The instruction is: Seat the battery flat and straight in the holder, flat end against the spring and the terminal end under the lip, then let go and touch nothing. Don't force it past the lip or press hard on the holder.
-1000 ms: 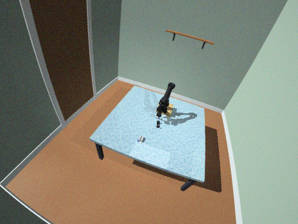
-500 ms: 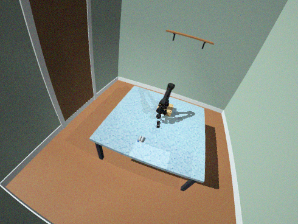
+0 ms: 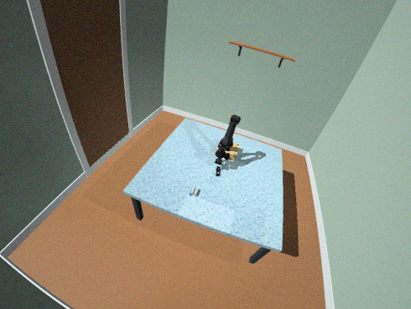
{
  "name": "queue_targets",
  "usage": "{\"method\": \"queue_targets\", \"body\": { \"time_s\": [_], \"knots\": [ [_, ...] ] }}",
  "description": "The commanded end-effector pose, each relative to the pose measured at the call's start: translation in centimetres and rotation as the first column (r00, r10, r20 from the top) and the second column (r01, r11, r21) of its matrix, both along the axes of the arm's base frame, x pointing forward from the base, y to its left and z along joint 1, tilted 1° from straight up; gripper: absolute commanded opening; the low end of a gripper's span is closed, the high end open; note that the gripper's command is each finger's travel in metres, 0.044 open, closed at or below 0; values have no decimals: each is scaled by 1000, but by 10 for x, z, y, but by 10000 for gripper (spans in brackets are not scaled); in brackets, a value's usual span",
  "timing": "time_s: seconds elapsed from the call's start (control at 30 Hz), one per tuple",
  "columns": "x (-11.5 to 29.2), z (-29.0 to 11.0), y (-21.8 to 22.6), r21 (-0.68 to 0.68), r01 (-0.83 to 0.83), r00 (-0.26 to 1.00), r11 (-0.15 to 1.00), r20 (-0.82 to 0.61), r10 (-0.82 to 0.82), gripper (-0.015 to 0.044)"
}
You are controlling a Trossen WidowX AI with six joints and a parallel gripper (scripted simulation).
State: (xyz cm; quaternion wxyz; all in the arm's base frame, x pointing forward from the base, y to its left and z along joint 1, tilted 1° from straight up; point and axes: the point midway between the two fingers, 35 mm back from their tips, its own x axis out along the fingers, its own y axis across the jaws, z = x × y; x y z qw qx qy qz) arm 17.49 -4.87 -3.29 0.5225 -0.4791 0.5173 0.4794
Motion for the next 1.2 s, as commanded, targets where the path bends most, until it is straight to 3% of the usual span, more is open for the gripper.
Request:
{"method": "queue_targets", "body": {
  "time_s": [0.0, 0.33, 0.57, 0.77, 1.17],
  "knots": [
    [-1, -1, 0, -4, -6, 1000, 1000, -2, 6, 99],
    [-1, 0, 0, -4, -6, 1000, 1000, -2, 6, 82],
    [0, 44, -1, -4, -6, 1000, 1000, -2, 6, 82],
    [0, 49, -1, -4, 1, 1000, 1000, -2, -1, 82],
    [44, 64, 1, 0, 474, 880, 880, 1, -474, 82]
  ]
}}
